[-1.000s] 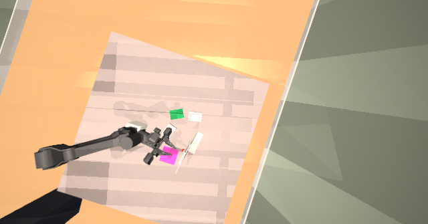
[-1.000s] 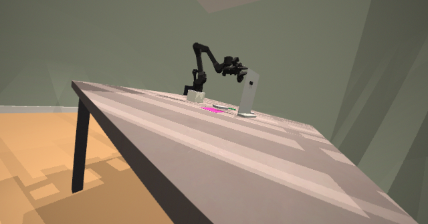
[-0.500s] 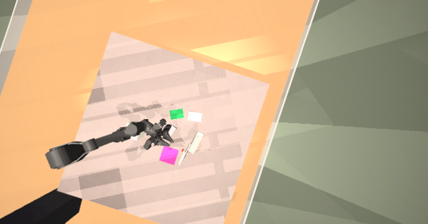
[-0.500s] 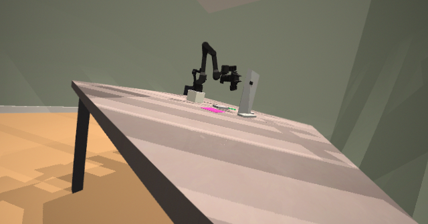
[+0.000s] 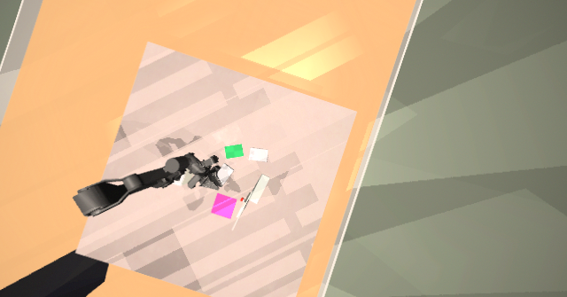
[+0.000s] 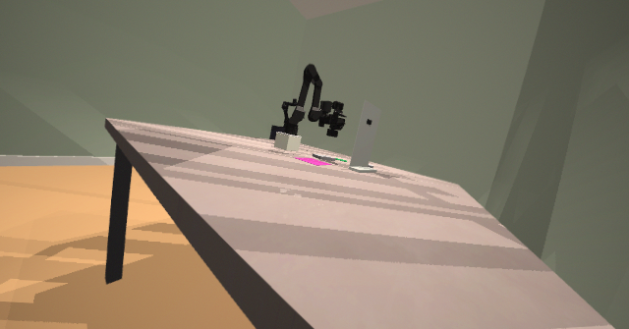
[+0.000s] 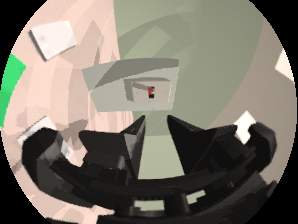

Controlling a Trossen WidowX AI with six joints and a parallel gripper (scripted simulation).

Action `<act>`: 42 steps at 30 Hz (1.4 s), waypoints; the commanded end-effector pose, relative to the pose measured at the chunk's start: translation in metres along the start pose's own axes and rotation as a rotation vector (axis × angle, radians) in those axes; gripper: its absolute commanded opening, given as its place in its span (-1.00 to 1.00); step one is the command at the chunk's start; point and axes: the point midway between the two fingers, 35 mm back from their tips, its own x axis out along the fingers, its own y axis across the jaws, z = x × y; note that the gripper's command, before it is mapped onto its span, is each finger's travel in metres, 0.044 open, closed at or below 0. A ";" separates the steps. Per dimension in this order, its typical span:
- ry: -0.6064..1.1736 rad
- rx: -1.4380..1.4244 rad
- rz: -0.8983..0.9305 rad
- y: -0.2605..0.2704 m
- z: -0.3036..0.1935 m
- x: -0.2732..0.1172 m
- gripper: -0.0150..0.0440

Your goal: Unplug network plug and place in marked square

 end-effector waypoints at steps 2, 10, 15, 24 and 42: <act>0.009 -0.027 0.003 0.003 -0.003 -0.001 0.04; 0.009 -0.026 0.000 0.002 0.007 0.028 0.04; 0.009 -0.026 -0.002 0.002 0.011 0.050 0.04; 0.009 -0.022 -0.002 0.002 0.012 0.058 0.04; 0.009 -0.015 -0.004 0.001 0.020 0.084 0.04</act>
